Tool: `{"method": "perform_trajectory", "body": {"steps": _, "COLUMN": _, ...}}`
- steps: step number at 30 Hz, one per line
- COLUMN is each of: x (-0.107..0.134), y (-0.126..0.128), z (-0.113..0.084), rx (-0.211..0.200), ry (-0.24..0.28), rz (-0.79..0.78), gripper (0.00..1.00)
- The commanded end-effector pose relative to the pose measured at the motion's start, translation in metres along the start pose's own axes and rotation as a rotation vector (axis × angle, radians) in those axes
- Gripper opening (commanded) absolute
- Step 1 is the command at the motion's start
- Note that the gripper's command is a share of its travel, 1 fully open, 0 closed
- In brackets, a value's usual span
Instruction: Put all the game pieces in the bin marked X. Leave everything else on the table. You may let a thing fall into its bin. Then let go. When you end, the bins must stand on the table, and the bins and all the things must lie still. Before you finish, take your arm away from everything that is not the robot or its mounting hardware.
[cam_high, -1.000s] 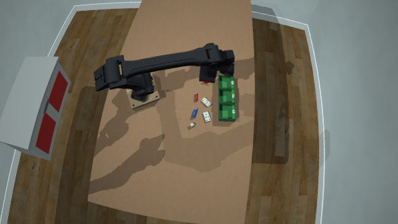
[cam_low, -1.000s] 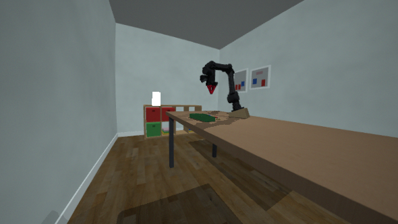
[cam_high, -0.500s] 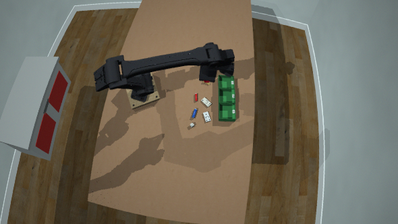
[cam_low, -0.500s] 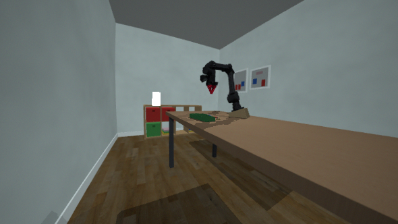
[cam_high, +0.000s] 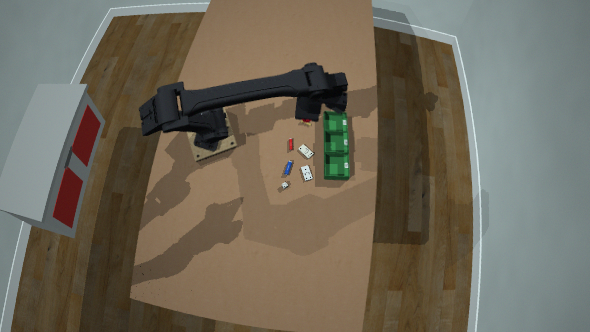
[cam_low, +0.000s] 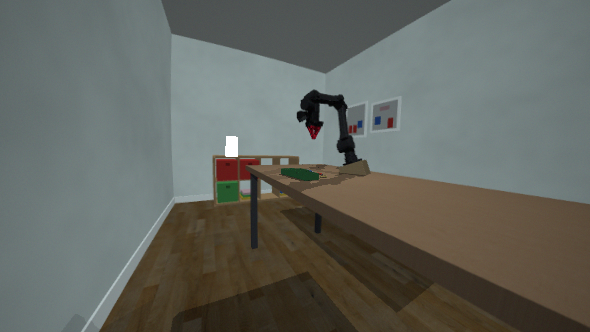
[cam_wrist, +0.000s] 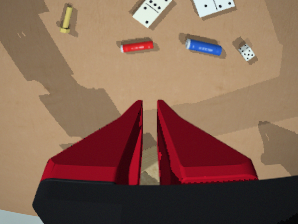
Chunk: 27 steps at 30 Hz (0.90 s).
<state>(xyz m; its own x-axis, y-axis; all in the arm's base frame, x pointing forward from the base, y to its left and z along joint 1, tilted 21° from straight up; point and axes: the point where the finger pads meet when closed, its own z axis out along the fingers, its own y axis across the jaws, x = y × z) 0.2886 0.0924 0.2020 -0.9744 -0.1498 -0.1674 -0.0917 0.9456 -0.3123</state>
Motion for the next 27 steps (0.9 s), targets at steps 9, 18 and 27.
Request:
{"method": "perform_trajectory", "body": {"steps": 9, "x": -0.039, "y": -0.008, "z": 0.014, "rx": -0.012, "ry": -0.038, "rz": -0.074, "gripper": 0.08}}
{"method": "perform_trajectory", "body": {"steps": 18, "x": -0.087, "y": -0.027, "z": 0.048, "rx": -0.011, "ry": -0.062, "rz": -0.066, "gripper": 0.08}}
{"method": "perform_trajectory", "body": {"steps": 27, "x": -0.135, "y": -0.049, "z": 0.105, "rx": -0.003, "ry": -0.06, "rz": -0.068, "gripper": 0.08}}
